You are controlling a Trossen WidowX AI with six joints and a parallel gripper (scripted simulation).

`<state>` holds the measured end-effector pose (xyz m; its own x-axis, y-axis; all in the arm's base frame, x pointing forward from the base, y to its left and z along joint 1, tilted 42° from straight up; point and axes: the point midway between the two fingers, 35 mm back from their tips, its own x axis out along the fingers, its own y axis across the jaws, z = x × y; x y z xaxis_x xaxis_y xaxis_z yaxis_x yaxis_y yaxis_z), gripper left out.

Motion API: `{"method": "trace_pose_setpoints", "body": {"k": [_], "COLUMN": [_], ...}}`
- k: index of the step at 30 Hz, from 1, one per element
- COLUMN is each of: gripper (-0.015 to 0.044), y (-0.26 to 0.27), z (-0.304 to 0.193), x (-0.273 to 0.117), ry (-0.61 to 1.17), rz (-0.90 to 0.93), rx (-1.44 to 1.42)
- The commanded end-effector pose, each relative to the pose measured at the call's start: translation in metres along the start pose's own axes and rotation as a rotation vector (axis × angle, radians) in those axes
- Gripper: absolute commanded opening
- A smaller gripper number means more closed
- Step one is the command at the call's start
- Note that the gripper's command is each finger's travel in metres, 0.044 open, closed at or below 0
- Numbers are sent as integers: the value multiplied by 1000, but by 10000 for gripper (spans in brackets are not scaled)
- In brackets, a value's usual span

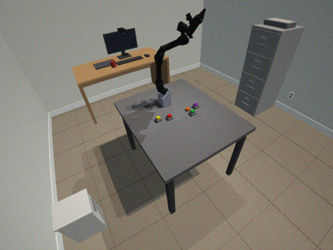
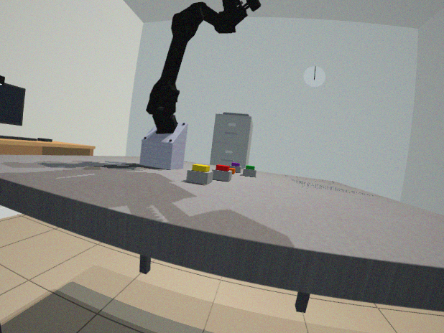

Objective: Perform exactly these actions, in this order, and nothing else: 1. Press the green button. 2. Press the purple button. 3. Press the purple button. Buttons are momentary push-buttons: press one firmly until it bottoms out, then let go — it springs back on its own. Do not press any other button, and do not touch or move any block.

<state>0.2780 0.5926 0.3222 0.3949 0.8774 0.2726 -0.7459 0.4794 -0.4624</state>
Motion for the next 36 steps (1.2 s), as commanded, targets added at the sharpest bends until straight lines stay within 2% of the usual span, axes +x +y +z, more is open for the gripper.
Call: {"method": "trace_pose_setpoints", "body": {"k": [1, 5, 10, 19, 25, 31, 33, 36], "gripper": [400, 400, 400, 400, 400, 400, 400, 400], "y": [-13, -30, -51, -82, -94, -99, -100, -100], "z": [-76, -156, -245, -355, -377, -349, -339, -336], "x": [-13, -43, -103, -266, -398, -530, -552, -557], "ry": [238, 505, 836, 1432, 1838, 2258, 2338, 2357], "rz": [-12, -61, -165, -465, -735, -1037, -1092, -1106], "rx": [96, 203, 330, 512, 568, 523, 498, 491]}}
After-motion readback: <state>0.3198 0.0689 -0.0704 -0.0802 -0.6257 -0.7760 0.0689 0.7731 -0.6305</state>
